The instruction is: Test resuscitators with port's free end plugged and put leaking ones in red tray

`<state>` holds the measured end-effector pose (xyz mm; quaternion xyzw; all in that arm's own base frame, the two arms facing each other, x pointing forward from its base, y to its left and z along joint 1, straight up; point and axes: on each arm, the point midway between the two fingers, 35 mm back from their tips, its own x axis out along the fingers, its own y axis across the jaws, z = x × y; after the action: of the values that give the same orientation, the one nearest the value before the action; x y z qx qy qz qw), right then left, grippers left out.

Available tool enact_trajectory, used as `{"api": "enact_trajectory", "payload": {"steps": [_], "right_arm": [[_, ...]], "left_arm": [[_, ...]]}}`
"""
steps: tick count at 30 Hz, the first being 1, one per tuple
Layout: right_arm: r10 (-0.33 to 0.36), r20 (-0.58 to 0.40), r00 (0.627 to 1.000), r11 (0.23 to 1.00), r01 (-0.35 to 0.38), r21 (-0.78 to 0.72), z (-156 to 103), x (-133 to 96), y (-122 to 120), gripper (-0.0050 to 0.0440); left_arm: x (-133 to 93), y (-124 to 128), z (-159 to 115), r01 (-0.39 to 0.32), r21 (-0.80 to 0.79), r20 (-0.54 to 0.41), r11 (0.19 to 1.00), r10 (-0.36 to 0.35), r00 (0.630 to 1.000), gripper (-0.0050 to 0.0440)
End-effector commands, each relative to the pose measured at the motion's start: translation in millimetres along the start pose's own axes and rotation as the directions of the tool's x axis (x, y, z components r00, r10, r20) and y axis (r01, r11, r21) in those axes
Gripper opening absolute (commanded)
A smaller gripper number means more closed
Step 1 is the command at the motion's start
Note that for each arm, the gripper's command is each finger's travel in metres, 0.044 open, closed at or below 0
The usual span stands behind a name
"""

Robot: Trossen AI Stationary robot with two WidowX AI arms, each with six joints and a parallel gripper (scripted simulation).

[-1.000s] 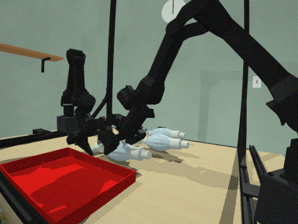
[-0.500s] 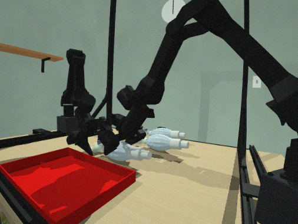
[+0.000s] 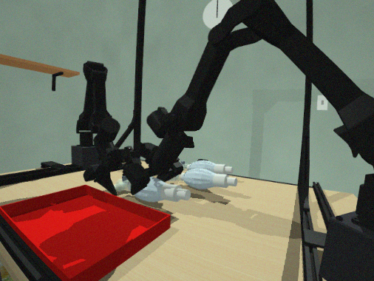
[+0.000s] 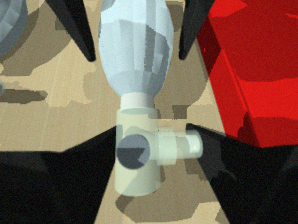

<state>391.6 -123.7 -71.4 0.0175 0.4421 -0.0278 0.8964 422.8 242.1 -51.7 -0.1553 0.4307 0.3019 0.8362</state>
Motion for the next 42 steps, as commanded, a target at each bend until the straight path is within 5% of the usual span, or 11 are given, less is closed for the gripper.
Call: {"api": "enact_trajectory", "payload": {"steps": [1, 33, 34, 42], "right_arm": [[-0.001, 0.0, 1.0, 1.0, 0.001, -0.001, 0.4, -0.2, 0.2, 0.0], [0.001, 0.003, 1.0, 1.0, -0.001, -0.002, 1.4, -0.3, 0.2, 0.0], [0.001, 0.001, 1.0, 1.0, -0.001, -0.001, 0.8, -0.1, 0.5, 0.0], [0.001, 0.001, 1.0, 1.0, -0.001, -0.001, 0.8, -0.1, 0.5, 0.0]], "left_arm": [[-0.3, -0.3, 0.2, 0.002, -0.002, 0.0, 1.0, -0.002, 1.0, 0.0], [-0.4, 0.9, 0.2, -0.003, -0.002, -0.001, 1.0, 0.003, 1.0, 0.0], [-0.2, 0.7, 0.2, -0.002, -0.001, 0.0, 1.0, 0.002, 1.0, 0.044], [-0.2, 0.7, 0.2, -0.002, -0.001, 0.0, 1.0, 0.002, 1.0, 0.044]]}}
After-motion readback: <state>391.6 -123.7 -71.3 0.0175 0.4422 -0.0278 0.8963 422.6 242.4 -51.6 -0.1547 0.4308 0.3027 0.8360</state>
